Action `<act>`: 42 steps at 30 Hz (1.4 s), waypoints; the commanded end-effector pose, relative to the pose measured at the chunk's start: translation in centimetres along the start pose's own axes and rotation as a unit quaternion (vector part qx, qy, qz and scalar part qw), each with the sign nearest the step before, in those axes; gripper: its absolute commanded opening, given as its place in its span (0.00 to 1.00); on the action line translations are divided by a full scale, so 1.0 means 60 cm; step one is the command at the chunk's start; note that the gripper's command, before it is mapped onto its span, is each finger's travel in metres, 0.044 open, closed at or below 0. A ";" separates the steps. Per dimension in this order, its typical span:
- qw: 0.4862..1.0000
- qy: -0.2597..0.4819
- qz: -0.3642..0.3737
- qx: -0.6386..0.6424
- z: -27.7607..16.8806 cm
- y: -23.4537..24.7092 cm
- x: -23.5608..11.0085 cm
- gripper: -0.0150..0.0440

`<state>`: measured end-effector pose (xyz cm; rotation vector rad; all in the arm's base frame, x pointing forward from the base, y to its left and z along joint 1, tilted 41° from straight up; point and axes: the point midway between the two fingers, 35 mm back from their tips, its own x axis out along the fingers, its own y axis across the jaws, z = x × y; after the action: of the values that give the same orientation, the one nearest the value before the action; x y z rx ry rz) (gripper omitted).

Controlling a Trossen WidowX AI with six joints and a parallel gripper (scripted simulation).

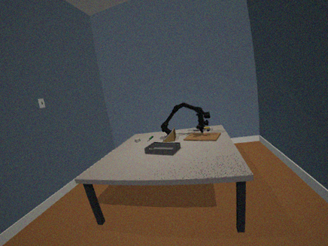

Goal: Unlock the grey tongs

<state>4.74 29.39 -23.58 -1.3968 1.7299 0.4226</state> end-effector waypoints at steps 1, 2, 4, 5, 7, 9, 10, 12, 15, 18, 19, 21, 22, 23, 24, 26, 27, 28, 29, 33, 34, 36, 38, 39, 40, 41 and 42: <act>1.000 0.002 -0.003 -0.002 -0.003 -0.002 0.011 0.00; 1.000 0.002 -0.003 -0.002 -0.004 -0.003 0.013 0.00; 1.000 0.002 -0.003 -0.002 -0.004 -0.003 0.015 0.00; 1.000 0.002 -0.003 -0.002 -0.004 -0.003 0.015 0.00; 1.000 0.002 -0.003 -0.002 -0.004 -0.003 0.015 0.00; 1.000 0.002 0.000 0.000 -0.003 -0.001 0.013 0.09; 1.000 0.002 0.000 0.000 -0.003 -0.001 0.013 0.13; 1.000 0.002 0.000 0.000 -0.003 -0.001 0.013 0.22; 1.000 0.002 0.000 0.000 -0.003 -0.001 0.013 0.36; 1.000 0.002 0.000 0.000 -0.003 -0.001 0.013 0.49; 1.000 0.002 0.000 0.000 -0.003 -0.001 0.013 0.53; 1.000 0.002 0.000 0.000 -0.003 -0.001 0.013 0.62; 1.000 0.002 0.000 0.000 -0.003 -0.001 0.013 0.67; 1.000 0.002 0.000 0.000 -0.003 -0.001 0.013 0.71; 1.000 0.002 0.000 0.000 -0.003 -0.001 0.013 0.76; 1.000 0.002 0.000 0.000 -0.003 -0.001 0.013 0.85; 1.000 0.002 0.000 0.000 -0.003 -0.001 0.013 0.89; 1.000 0.002 0.000 0.000 -0.003 -0.001 0.013 0.93; 1.000 0.002 0.000 0.000 -0.003 -0.001 0.013 0.98; 1.000 0.001 0.000 0.000 -0.001 -0.009 0.005 1.00; 1.000 0.001 0.000 0.000 0.001 -0.016 -0.003 1.00; 1.000 -0.002 0.000 0.000 0.007 -0.041 -0.027 1.00; 1.000 -0.003 0.000 0.001 0.012 -0.080 -0.060 1.00; 1.000 -0.003 -0.001 0.001 0.014 -0.101 -0.076 1.00; 1.000 -0.003 -0.002 0.001 0.014 -0.123 -0.093 1.00; 1.000 -0.002 -0.003 0.001 0.013 -0.146 -0.109 1.00; 1.000 -0.001 -0.004 0.001 0.012 -0.170 -0.125 1.00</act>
<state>11.20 30.73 -18.44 -1.4128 1.7316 0.4195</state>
